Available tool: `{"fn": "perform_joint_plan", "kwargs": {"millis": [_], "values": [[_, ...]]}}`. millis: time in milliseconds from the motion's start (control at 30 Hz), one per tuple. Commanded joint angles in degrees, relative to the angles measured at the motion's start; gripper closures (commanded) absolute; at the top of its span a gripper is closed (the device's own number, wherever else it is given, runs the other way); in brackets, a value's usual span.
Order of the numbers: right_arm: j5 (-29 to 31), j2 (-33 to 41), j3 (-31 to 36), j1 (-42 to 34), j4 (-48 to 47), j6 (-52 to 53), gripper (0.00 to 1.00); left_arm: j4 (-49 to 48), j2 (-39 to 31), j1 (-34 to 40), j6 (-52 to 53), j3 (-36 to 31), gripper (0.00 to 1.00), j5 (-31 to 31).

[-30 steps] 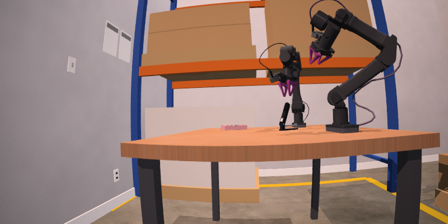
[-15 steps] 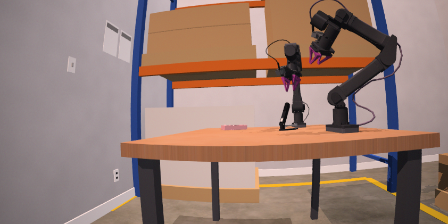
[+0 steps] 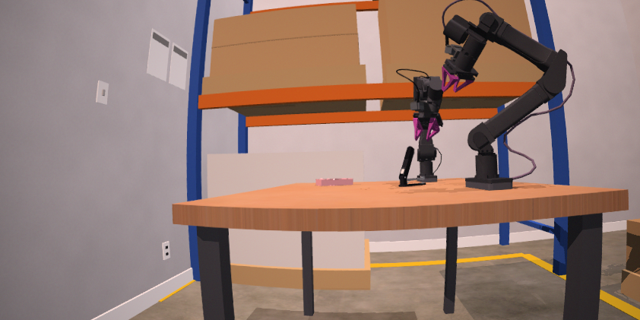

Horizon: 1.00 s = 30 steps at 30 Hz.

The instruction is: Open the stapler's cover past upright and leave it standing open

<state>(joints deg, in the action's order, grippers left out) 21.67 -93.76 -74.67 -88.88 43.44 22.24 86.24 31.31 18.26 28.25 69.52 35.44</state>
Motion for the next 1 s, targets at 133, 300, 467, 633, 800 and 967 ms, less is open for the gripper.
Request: {"fn": "perform_joint_plan", "kwargs": {"millis": [133,300,467,633,800,967], "values": [[12.10,4.82,13.02,-5.64,-23.33,-1.38,0.54,0.83,-0.33,0.57,-0.30,1.69,0.45,0.98],[15.91,5.93,18.66,-7.56,-32.20,-2.51,0.54,0.83,-0.33,0.57,-0.30,1.69,0.45,0.98],[22.05,7.30,26.72,-10.92,-44.61,-2.82,0.54,0.83,-0.33,0.57,-0.30,1.69,0.45,0.98],[29.03,9.41,36.22,-15.01,-56.91,-2.52,0.54,0.83,-0.33,0.57,-0.30,1.69,0.45,0.98],[33.93,10.74,43.48,-17.98,-65.73,-2.50,0.54,0.83,-0.33,0.57,-0.30,1.69,0.45,0.98],[38.79,12.08,51.55,-20.90,-76.09,-2.61,0.54,0.83,-0.33,0.57,-0.30,1.69,0.45,0.98]]}}
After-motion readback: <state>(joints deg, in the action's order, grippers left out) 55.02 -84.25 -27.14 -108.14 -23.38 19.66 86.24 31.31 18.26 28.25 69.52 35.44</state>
